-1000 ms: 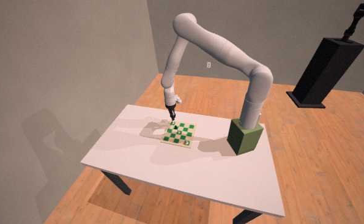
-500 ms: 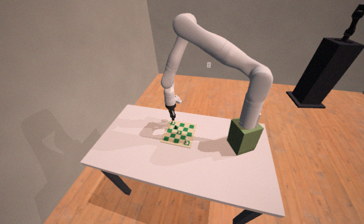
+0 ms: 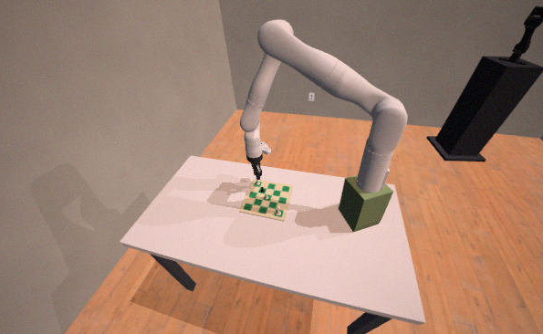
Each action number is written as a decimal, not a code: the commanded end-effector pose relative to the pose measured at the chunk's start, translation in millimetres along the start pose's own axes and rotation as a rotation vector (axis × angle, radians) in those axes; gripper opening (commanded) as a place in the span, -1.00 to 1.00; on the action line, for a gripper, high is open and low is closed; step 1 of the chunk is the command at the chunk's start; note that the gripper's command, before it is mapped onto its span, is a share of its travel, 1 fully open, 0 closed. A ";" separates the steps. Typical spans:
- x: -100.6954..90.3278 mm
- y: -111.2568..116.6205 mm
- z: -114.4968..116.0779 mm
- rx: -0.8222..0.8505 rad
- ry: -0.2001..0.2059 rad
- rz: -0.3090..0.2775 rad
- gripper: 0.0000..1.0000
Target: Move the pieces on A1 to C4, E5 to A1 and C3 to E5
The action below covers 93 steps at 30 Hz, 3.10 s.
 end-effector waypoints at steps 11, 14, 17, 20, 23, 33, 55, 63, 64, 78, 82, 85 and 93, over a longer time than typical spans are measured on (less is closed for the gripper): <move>-0.9 -0.6 -0.5 0.000 0.001 -0.002 -0.27; -0.9 -0.8 -0.6 0.000 0.001 -0.002 -0.27; -0.9 -1.0 -0.7 0.000 0.001 -0.002 -0.27; -0.9 -1.2 -0.9 0.000 0.001 -0.002 -0.27; -0.9 -1.3 -0.9 0.000 0.001 -0.002 -0.27; -0.9 -1.3 -1.0 0.000 0.001 -0.002 -0.27; -0.9 -1.3 -1.0 0.000 0.001 -0.002 -0.27; -0.5 -1.3 -1.0 0.000 0.001 -0.002 -0.27; -0.1 -1.3 -1.0 0.000 0.001 -0.002 -0.27; 20.4 -1.3 -1.0 0.000 0.001 -0.002 -0.27; 28.9 -1.4 -1.0 0.000 0.001 -0.002 -0.27; 33.5 -1.4 -1.0 0.000 0.001 -0.002 -0.27; 36.8 -1.4 -1.0 0.000 0.001 -0.002 -0.27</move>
Point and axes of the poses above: the point where the finger pads meet when closed, its own x axis out along the fingers, its own z axis across the jaws, y = z × x, the point moved 4 cm from there along -x, back along the fingers, and after that the axes turned 3 degrees about x, right-handed, at the moved point
